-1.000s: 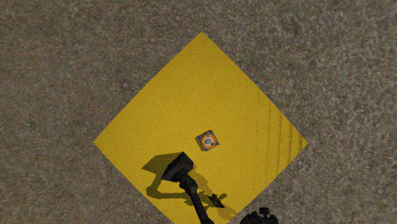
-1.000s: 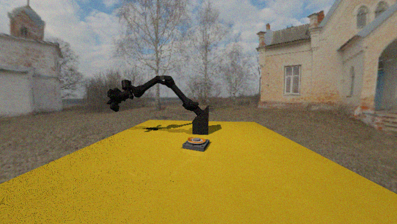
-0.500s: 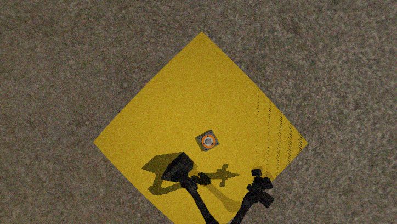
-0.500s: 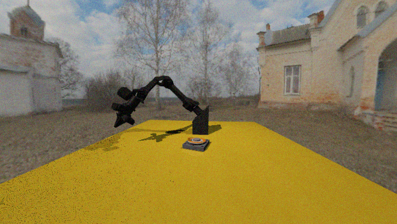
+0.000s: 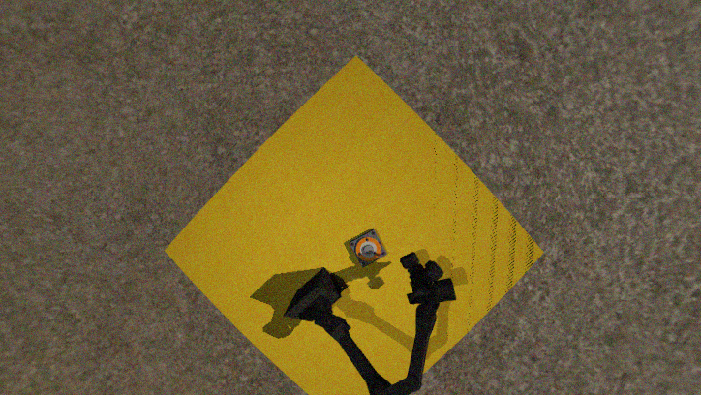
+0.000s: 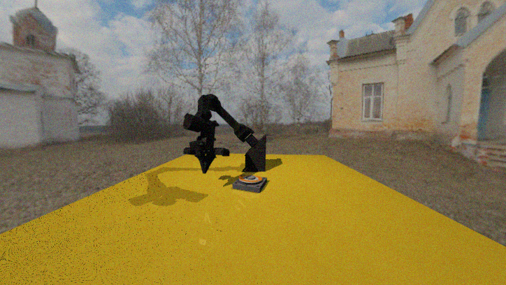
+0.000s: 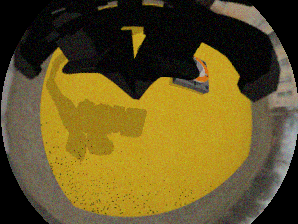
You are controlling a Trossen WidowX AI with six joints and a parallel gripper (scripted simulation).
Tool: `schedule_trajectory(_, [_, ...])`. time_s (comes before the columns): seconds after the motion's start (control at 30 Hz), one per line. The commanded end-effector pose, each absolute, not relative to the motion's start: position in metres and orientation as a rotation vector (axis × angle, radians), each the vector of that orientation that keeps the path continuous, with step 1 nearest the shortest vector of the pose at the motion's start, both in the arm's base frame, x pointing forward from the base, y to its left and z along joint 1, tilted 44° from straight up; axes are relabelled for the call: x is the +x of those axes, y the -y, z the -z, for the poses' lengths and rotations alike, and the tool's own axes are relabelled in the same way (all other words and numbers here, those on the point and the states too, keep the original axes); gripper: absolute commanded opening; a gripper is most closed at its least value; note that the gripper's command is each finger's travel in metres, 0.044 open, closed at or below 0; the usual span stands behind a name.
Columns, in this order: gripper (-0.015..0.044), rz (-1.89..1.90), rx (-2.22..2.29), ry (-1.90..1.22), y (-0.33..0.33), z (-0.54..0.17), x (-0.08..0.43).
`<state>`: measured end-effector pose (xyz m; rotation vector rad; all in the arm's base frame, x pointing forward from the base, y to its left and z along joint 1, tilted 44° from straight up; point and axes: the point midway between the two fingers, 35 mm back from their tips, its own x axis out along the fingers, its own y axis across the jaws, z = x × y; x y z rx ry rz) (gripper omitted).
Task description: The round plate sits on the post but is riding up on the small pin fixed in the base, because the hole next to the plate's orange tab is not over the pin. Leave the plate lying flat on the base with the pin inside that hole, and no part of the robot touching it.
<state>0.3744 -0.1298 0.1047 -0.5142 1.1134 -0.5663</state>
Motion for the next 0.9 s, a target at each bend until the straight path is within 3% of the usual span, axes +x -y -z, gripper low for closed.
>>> schedule_trajectory(0.0, [0.0000, 0.536, -0.530, -1.242, 0.093, -0.068, 0.347])
schedule_trajectory(0.23, [0.0000, 0.527, -0.658, -1.463, 0.041, -0.023, 0.276])
schedule_trajectory(0.87, [0.0000, 0.529, -0.663, -1.465, 0.074, 0.012, 0.274])
